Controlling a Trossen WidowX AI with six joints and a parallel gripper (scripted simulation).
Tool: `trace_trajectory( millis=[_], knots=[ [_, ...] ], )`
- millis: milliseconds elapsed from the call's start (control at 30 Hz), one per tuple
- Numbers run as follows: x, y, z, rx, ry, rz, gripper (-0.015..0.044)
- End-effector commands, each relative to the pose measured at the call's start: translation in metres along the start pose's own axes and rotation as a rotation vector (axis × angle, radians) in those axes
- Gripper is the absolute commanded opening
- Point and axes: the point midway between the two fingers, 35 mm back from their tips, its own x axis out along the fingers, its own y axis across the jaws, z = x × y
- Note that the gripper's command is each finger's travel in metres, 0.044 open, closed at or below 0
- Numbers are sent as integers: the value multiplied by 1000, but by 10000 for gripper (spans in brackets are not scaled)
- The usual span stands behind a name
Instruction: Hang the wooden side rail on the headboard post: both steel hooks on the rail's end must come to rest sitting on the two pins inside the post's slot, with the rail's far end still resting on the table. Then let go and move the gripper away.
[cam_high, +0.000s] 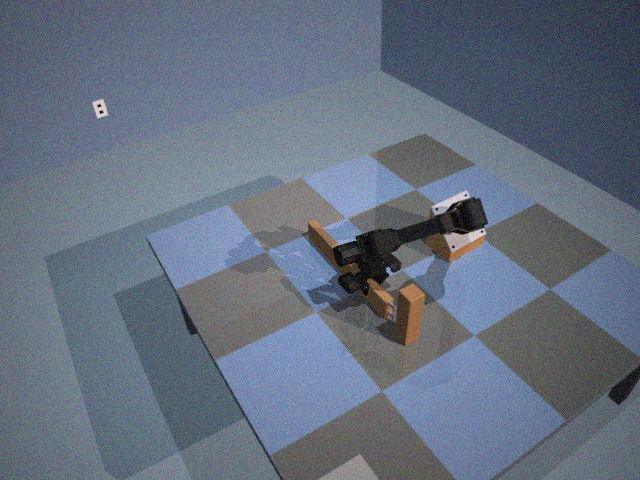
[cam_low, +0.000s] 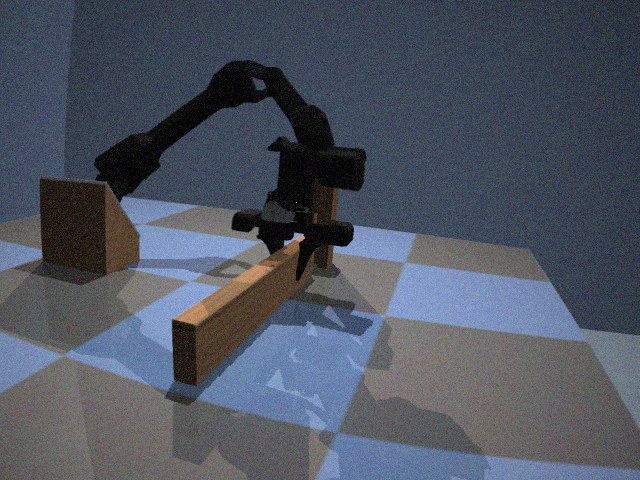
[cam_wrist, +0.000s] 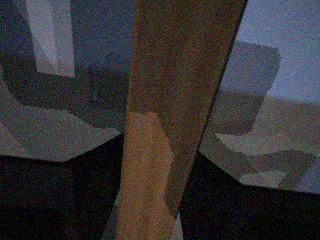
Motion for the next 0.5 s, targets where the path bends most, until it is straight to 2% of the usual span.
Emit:
trace_trajectory(
  millis=[0, 467],
  knots=[
    [0, 0, 0, 0, 0, 0, 0],
    [-1, 0, 0, -23, 0, 8, 0]
  ],
)
